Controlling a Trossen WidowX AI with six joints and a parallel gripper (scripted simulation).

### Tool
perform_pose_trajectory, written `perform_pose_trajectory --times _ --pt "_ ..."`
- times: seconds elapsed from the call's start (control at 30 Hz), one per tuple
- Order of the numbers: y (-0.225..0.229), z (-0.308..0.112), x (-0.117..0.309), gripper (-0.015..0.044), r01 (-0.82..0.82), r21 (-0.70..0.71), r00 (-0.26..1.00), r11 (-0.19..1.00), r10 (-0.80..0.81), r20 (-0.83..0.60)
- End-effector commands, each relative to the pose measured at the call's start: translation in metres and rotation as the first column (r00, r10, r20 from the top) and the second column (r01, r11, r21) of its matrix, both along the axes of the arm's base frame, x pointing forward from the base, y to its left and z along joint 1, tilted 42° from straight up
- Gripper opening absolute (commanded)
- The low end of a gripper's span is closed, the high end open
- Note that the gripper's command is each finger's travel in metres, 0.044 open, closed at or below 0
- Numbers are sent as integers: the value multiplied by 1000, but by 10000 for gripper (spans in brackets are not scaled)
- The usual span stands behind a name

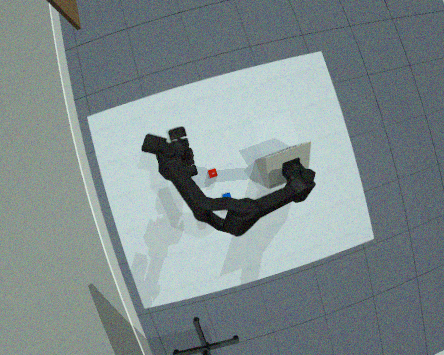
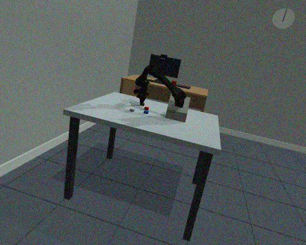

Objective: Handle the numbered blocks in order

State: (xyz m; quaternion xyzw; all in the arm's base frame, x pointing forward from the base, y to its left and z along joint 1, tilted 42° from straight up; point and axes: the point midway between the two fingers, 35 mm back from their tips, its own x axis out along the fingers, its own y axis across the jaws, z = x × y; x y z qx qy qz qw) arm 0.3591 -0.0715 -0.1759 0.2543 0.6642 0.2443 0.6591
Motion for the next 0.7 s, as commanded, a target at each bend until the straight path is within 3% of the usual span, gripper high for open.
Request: perform_pose_trajectory --times 0.0,0.67 --pt "1 -1 -1 120 5 4 1000 1000 -5 -5" --pt "-9 10 -1 120 5 3 1000 1000 -5 -5"
